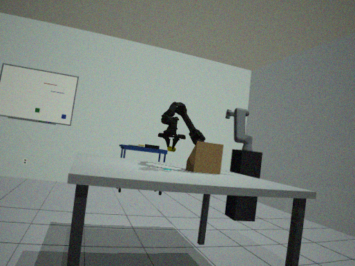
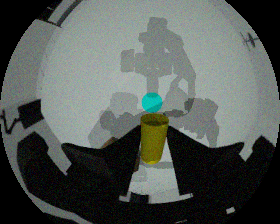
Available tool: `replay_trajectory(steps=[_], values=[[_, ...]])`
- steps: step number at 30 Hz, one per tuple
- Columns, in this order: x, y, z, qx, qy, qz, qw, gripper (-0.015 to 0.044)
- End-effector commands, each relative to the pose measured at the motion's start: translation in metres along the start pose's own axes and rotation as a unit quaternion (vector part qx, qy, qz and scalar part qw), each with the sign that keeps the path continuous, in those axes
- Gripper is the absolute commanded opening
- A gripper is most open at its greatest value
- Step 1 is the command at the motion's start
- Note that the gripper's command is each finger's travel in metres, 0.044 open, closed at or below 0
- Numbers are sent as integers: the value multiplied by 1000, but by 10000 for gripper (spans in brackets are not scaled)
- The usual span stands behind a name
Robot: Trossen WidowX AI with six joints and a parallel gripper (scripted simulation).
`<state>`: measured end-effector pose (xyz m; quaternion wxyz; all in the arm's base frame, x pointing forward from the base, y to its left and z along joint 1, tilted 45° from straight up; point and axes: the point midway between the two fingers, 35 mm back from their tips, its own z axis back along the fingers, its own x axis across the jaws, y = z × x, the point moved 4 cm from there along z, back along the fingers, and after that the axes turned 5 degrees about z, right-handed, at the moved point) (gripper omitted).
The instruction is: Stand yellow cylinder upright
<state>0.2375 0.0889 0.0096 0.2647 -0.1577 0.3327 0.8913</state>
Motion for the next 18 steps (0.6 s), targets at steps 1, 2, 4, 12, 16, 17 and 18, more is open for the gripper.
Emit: replay_trajectory(steps=[1, 2, 4, 12, 16, 17, 18], values=[[1, 1, -3, -5, -12, 1, 1000, 105], [2, 1, -4, -6, -15, 1, 1000, 105], [2, 2, -6, -9, -21, 1, 1000, 105], [4, 3, -12, -22, -47, 0, 999, 105], [5, 4, -16, -29, -59, -1, 998, 105], [5, 4, -16, -31, -62, -1, 998, 105], [5, 4, -17, -33, -65, -1, 997, 105]])
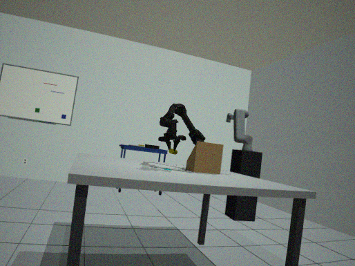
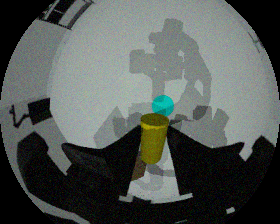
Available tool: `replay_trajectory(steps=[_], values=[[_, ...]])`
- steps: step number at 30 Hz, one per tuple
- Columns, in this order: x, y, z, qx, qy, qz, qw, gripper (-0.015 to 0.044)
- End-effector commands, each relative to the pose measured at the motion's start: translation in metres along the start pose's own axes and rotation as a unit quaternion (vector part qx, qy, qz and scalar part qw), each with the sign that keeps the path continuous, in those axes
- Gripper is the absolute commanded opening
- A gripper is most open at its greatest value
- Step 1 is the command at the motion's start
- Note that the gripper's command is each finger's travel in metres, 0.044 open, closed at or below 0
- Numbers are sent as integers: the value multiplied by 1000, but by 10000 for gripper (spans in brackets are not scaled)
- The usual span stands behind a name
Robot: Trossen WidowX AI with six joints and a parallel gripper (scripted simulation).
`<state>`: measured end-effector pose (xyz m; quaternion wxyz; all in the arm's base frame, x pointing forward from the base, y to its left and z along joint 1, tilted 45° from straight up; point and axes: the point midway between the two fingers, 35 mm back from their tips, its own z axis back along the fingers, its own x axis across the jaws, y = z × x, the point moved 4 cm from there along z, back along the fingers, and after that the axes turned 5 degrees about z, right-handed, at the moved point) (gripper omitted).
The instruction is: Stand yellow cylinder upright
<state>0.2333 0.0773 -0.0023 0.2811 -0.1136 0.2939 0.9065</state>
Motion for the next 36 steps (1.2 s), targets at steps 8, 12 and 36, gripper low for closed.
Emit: replay_trajectory(steps=[8, 12, 36], values=[[1, 2, -7, -23, -31, 1, 999, 105], [2, 3, -10, -31, -42, 0, 999, 105], [4, 7, -25, -89, -100, -1, 991, 105]])
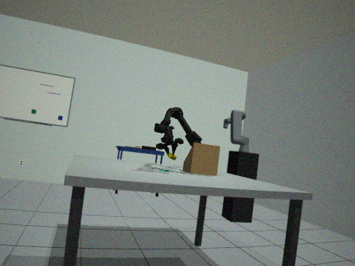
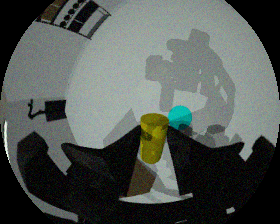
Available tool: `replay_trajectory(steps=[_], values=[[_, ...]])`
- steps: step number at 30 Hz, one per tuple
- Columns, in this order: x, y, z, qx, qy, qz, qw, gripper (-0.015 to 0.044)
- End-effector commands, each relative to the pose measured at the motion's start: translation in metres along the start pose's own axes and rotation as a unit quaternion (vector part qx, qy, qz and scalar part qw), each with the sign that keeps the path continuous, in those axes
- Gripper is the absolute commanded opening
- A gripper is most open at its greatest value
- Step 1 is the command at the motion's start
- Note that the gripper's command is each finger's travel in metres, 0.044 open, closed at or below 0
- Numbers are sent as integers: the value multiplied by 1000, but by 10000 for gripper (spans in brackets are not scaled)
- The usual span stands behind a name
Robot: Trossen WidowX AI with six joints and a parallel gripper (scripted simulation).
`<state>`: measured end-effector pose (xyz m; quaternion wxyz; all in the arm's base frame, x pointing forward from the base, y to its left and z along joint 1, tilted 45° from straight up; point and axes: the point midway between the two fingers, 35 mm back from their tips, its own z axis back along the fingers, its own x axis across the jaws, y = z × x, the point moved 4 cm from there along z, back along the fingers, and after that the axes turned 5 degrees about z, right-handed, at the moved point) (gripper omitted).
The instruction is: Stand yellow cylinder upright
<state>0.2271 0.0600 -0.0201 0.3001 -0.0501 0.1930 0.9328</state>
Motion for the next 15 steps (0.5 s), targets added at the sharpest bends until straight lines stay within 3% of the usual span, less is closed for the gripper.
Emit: replay_trajectory(steps=[1, 15], values=[[0, 1, -1, -12, -8, 2, 1000, 105], [0, 4, -7, -51, -34, 4, 998, 105]])
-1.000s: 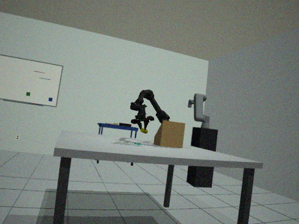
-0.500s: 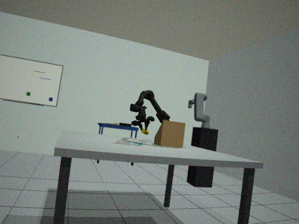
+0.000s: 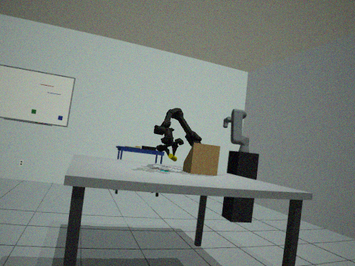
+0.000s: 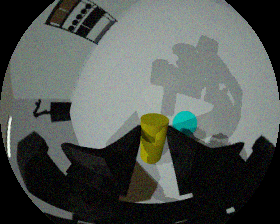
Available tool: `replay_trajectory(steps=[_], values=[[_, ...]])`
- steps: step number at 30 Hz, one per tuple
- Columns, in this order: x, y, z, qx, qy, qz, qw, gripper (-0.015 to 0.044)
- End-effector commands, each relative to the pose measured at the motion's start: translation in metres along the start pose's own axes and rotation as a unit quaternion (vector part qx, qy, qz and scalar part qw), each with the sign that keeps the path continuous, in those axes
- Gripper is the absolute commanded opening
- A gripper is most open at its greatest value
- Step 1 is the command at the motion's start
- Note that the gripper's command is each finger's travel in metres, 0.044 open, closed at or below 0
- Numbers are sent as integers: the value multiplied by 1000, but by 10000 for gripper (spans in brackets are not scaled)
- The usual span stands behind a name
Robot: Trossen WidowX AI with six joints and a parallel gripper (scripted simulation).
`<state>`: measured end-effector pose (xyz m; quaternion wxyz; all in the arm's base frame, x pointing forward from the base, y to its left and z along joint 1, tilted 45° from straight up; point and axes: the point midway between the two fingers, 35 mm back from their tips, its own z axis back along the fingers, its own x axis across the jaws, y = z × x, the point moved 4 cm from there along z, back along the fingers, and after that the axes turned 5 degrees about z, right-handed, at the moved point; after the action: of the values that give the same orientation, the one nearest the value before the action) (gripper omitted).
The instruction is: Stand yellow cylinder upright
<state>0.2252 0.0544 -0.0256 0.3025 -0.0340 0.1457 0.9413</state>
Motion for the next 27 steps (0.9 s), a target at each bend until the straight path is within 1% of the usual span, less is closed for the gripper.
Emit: replay_trajectory(steps=[1, 27], values=[[0, 0, -1, -13, -6, 3, 1000, 105], [-1, 6, -9, -93, -41, 9, 995, 105]])
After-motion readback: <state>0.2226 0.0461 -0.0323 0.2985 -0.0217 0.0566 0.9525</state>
